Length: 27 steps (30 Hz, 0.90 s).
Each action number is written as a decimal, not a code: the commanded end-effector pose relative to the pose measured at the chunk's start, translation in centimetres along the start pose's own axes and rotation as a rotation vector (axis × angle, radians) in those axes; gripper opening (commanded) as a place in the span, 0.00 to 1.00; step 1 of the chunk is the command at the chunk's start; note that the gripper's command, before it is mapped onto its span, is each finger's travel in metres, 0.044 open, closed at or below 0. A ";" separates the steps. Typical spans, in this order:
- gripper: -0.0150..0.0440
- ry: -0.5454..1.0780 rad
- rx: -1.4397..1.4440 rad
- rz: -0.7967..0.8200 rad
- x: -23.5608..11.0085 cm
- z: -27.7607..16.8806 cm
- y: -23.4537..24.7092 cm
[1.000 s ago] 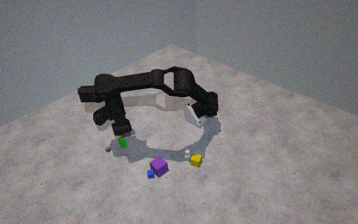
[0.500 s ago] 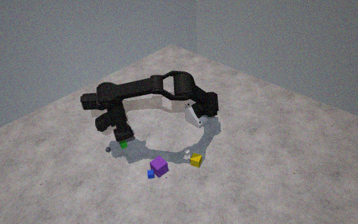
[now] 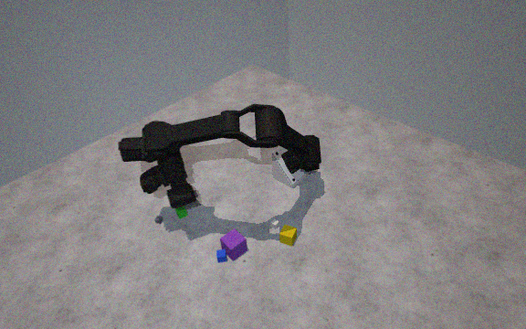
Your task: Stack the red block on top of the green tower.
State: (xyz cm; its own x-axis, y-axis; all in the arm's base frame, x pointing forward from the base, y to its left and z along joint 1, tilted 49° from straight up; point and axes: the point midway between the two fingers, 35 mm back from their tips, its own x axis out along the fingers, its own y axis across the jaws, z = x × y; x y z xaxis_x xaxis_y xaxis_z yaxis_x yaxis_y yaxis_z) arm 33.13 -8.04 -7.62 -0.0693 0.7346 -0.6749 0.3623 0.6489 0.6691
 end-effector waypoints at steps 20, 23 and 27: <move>0.83 0.000 0.001 0.000 0.0 0.0 0.0; 0.97 0.000 0.001 0.000 0.0 0.0 0.0; 1.00 0.000 0.001 0.000 0.0 0.0 0.0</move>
State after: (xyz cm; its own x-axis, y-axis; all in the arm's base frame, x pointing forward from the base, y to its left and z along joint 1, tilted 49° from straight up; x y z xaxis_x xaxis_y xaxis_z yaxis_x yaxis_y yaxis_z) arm 33.14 -8.06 -7.57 -0.0695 0.7351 -0.6743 0.3635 0.6482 0.6691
